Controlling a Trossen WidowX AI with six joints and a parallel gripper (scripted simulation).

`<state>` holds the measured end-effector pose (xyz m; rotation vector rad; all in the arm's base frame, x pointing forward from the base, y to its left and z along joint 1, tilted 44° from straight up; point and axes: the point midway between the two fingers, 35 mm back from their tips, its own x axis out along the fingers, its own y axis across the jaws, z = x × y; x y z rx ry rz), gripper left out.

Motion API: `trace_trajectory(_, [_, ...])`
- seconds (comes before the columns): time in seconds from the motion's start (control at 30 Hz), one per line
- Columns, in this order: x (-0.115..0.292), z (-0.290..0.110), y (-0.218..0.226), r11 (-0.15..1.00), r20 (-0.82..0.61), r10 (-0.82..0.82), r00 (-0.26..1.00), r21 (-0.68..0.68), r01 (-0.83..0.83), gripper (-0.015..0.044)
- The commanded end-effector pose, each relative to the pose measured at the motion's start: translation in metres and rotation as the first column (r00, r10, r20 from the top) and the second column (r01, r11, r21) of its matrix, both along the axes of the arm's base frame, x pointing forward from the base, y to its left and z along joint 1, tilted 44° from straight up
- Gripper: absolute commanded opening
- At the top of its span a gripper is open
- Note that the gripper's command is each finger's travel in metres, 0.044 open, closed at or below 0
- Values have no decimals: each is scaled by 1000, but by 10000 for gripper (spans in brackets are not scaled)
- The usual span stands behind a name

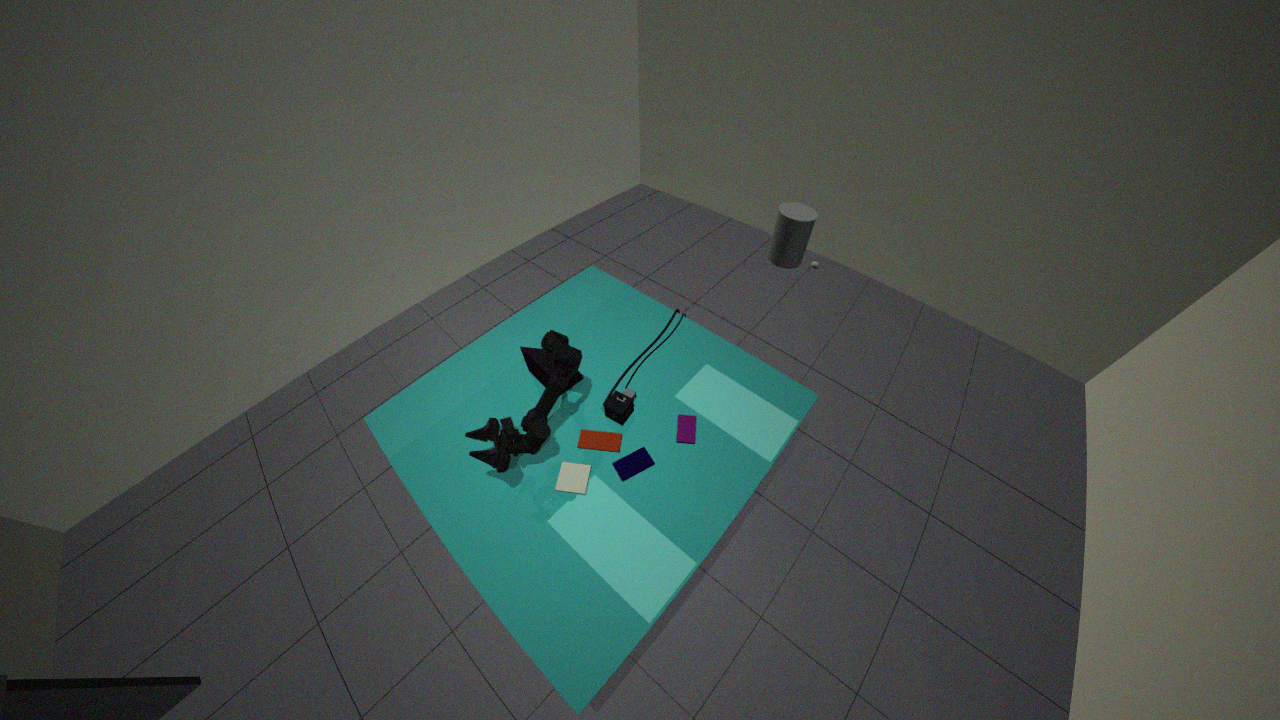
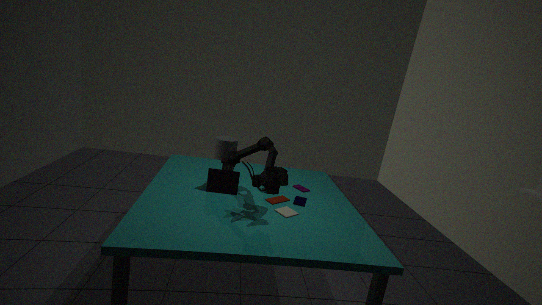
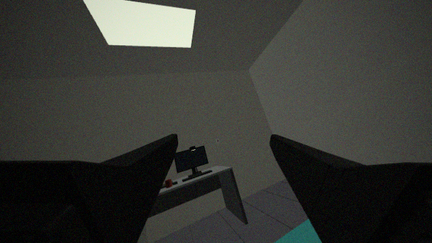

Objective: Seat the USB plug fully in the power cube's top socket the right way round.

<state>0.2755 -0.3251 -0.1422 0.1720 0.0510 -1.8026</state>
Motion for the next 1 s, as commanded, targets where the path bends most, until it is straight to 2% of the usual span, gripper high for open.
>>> trace_trajectory(0.0, [4,0,0,1000,-19,17,1000,13,-17,426])
trace_trajectory(0.03, [15,2,1,997,-76,69,995,51,-66,440])
trace_trajectory(0.1, [52,6,7,952,-263,278,924,204,-228,440])
trace_trajectory(0.2, [104,13,32,782,-462,614,640,467,-413,440])
trace_trajectory(0.3, [132,20,62,594,-501,804,321,649,-475,440])
trace_trajectory(0.4, [147,28,92,422,-463,885,34,772,-476,440])
trace_trajectory(0.53, [156,40,130,225,-366,887,-282,875,-430,440])
trace_trajectory(0.7, [155,59,179,1,-209,769,-604,945,-326,440])
trace_trajectory(0.83, [146,80,220,-162,-80,594,-800,963,-217,440])
trace_trajectory(0.97, [130,106,262,-306,27,368,-930,947,-94,440])
